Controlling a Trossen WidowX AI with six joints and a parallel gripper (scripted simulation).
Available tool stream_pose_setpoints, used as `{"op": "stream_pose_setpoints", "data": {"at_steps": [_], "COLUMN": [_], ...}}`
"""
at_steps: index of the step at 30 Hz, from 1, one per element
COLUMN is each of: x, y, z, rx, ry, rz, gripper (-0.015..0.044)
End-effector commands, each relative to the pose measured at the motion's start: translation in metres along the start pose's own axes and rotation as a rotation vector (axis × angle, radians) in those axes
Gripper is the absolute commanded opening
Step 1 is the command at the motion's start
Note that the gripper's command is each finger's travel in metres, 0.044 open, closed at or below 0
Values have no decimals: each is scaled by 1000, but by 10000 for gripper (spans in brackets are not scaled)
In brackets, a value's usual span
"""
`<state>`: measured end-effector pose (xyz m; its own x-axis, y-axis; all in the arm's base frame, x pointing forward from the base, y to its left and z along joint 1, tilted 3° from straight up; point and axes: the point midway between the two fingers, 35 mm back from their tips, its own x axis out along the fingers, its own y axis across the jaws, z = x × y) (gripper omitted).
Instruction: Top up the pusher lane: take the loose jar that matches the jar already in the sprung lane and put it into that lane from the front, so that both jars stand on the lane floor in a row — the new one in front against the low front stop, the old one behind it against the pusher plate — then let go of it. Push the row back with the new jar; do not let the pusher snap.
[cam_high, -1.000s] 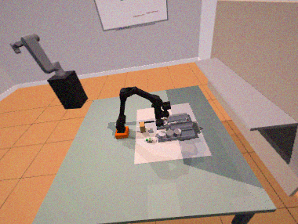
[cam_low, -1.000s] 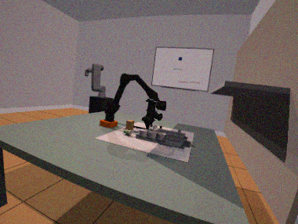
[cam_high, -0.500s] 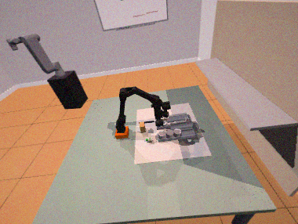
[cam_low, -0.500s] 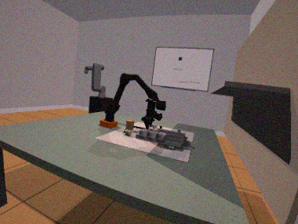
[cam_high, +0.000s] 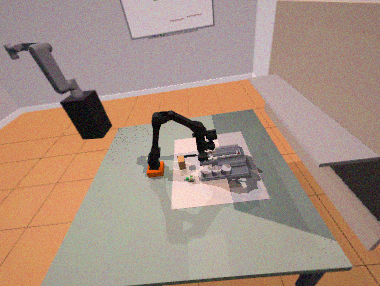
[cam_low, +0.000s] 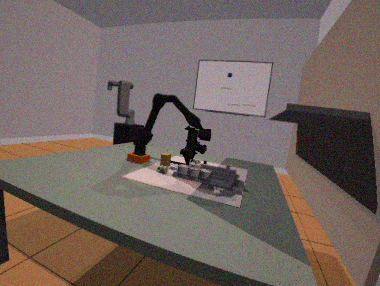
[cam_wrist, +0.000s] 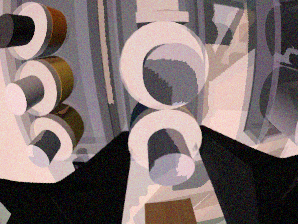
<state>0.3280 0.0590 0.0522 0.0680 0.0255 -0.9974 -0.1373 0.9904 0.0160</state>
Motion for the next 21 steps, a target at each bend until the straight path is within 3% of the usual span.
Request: {"op": "stream_pose_setpoints", "data": {"at_steps": [1, 13, 21], "x": [0, 0, 0], "y": [0, 0, 0], "z": [-1, -2, -1], "rx": [-1, -1, -1], "ry": [-8, -8, -8], "rz": [-3, -3, -3], "gripper": [0, 0, 210]}}
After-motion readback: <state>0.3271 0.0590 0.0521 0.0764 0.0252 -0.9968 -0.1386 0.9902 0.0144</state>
